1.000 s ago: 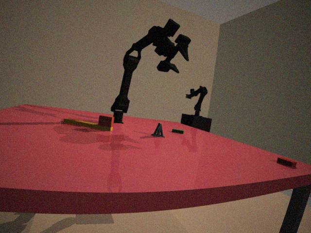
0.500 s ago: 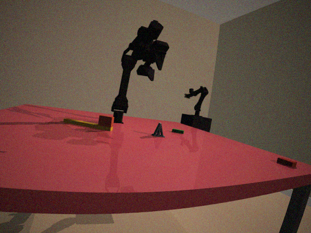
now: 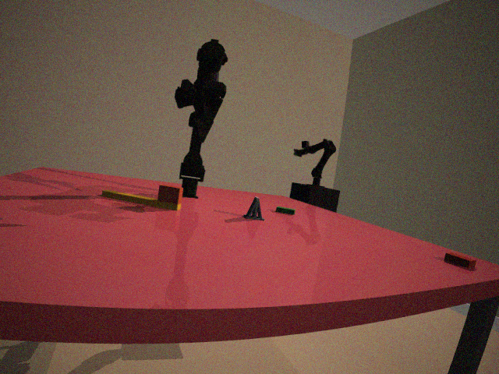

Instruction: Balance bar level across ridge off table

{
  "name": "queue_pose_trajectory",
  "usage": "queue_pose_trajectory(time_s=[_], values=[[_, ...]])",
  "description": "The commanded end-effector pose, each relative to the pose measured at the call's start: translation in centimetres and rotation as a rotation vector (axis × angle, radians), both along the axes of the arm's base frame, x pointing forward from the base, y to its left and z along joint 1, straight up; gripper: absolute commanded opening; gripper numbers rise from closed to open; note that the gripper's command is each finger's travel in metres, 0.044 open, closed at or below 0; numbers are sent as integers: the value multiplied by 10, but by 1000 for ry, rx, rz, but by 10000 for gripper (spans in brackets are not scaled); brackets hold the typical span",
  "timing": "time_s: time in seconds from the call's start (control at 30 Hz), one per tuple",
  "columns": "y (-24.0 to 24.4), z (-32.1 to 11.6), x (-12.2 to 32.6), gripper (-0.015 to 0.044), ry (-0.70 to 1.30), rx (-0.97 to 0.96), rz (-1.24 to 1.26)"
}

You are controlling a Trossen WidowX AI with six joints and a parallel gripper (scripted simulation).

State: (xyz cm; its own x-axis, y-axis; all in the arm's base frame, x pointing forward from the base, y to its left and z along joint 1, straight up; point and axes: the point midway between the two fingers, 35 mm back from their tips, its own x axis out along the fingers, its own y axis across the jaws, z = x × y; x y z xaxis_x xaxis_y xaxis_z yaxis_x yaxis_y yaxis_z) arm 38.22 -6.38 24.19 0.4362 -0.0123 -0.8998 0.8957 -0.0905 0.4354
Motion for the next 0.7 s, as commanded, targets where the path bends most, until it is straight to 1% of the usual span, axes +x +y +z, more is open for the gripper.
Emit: queue_pose_trajectory(time_s=[0.0,0.33,0.67], values=[[-24,-16,-15,315,71,-4,-54],[-72,-44,-55,315,210,12,-180],[-108,-68,-103,315,346,51,-299]])
